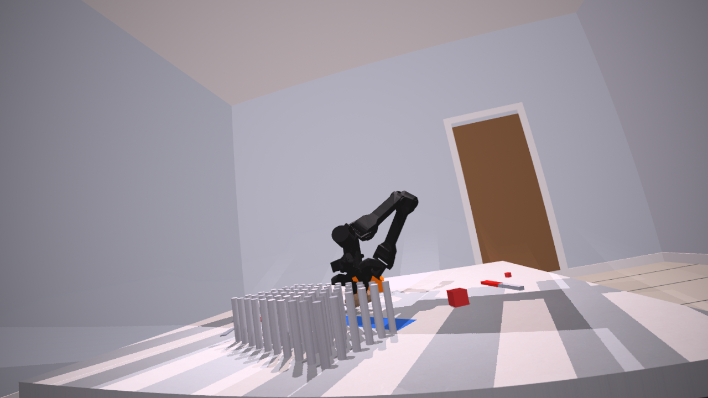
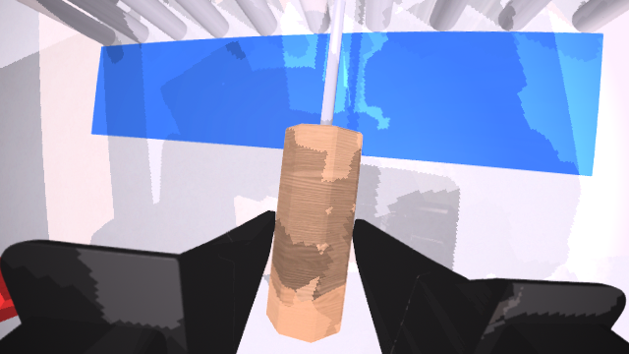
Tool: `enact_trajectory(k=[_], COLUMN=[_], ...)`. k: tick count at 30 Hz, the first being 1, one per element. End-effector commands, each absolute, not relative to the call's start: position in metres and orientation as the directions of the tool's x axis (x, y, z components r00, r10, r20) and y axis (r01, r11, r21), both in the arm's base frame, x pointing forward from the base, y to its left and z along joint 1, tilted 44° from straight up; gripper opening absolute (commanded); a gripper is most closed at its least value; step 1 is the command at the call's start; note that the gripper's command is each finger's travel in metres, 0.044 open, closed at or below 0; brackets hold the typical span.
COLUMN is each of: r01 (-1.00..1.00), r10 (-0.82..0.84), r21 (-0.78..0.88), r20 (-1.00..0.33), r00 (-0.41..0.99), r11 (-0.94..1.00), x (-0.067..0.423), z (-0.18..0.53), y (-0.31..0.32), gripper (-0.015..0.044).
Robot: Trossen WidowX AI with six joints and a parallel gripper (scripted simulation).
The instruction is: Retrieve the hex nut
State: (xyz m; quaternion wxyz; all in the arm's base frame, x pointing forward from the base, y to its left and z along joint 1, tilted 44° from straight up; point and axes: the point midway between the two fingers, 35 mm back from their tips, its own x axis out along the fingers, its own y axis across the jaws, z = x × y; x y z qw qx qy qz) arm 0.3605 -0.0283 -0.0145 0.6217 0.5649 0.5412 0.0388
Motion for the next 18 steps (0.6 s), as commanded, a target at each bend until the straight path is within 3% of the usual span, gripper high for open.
enact_trajectory(k=[1, 18], r01=[0.556, 0.555], r10=[0.661, 0.661], r21=[0.749, 0.749], r20=[-0.625, -0.625], r00=[0.415, 0.415], r11=[0.36, 0.36], x=[0.3651, 0.3736], z=[-0.0145, -0.0183], y=[-0.0303, -0.0346], gripper=[0.0, 0.0])
